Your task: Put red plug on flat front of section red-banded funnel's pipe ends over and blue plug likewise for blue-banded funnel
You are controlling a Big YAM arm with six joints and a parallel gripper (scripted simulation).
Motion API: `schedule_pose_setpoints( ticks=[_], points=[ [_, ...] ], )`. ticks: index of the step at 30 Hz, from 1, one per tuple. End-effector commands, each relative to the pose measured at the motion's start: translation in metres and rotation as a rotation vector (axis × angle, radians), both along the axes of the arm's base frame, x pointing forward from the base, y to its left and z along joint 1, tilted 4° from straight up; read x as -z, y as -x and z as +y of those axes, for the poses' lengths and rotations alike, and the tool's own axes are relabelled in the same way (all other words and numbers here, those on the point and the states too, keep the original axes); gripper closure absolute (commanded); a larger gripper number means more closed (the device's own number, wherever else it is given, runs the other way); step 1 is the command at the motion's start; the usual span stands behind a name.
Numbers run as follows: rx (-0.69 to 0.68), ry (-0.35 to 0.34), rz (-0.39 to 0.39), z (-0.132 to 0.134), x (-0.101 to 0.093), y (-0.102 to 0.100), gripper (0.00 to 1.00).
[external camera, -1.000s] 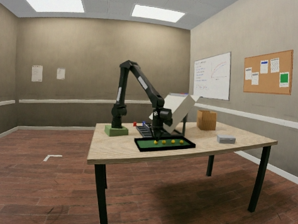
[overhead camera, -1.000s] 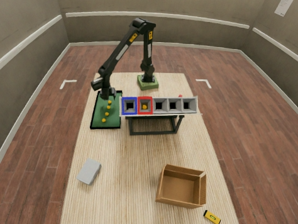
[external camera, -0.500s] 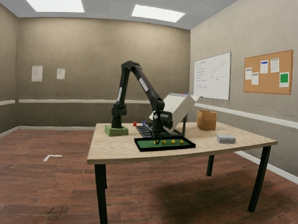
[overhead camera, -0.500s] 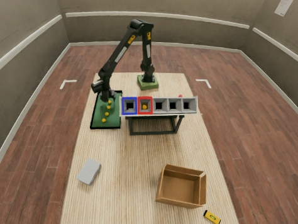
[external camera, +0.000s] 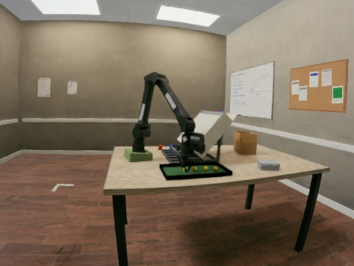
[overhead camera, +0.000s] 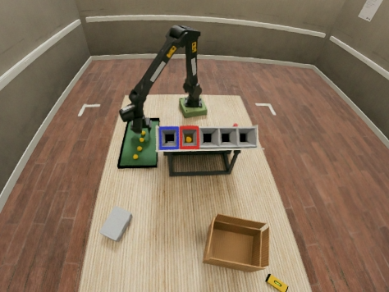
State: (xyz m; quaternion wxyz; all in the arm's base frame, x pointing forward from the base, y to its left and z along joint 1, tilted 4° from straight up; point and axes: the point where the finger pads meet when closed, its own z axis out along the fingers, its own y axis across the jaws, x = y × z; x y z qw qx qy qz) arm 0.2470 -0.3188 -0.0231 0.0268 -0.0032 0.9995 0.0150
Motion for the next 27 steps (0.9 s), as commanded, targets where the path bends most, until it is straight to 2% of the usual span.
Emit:
schedule_pose_setpoints(
  ticks=[1, 27],
  points=[
    [0.000, 0.012, -0.010, -0.0009, 0.0020, -0.0091, 0.20],
    [-0.002, 0.027, -0.022, 0.0000, 0.0023, -0.0127, 0.20]
  ],
)
